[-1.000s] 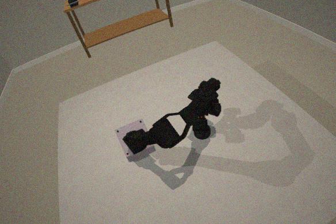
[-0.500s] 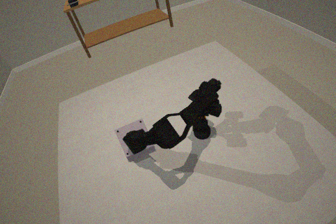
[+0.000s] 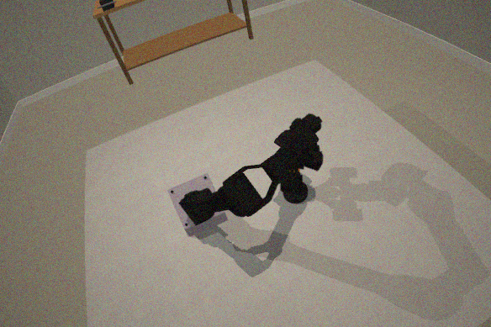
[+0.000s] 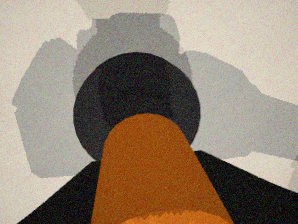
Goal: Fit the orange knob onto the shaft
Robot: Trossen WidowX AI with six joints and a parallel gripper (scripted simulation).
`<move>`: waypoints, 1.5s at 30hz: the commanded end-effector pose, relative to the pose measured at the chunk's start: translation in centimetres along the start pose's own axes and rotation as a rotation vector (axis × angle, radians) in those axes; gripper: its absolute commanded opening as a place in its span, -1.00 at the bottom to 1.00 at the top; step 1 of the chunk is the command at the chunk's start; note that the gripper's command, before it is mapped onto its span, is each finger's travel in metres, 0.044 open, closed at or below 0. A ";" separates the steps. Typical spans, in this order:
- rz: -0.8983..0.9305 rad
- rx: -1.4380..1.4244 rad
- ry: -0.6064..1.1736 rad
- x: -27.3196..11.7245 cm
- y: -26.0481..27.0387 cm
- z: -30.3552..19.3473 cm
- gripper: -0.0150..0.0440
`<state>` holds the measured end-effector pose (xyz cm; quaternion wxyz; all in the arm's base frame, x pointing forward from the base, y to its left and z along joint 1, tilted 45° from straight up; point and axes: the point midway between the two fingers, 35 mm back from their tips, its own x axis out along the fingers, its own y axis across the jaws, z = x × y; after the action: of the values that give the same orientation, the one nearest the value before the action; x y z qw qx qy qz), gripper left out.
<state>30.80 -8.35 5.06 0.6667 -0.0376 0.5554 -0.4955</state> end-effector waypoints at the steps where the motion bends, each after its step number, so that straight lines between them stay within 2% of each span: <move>1: 0.005 0.075 -0.001 -0.3 0.2 -0.1 -0.49; 5: 0.005 0.196 -0.001 -0.2 0.3 0.1 -0.49; 40: 0.005 0.196 -0.001 -0.3 0.1 0.3 -0.49; 45: 0.005 0.322 -0.001 -0.3 0.1 0.3 -0.49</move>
<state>30.90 -8.41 5.16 0.6659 0.0436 0.4922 -0.5589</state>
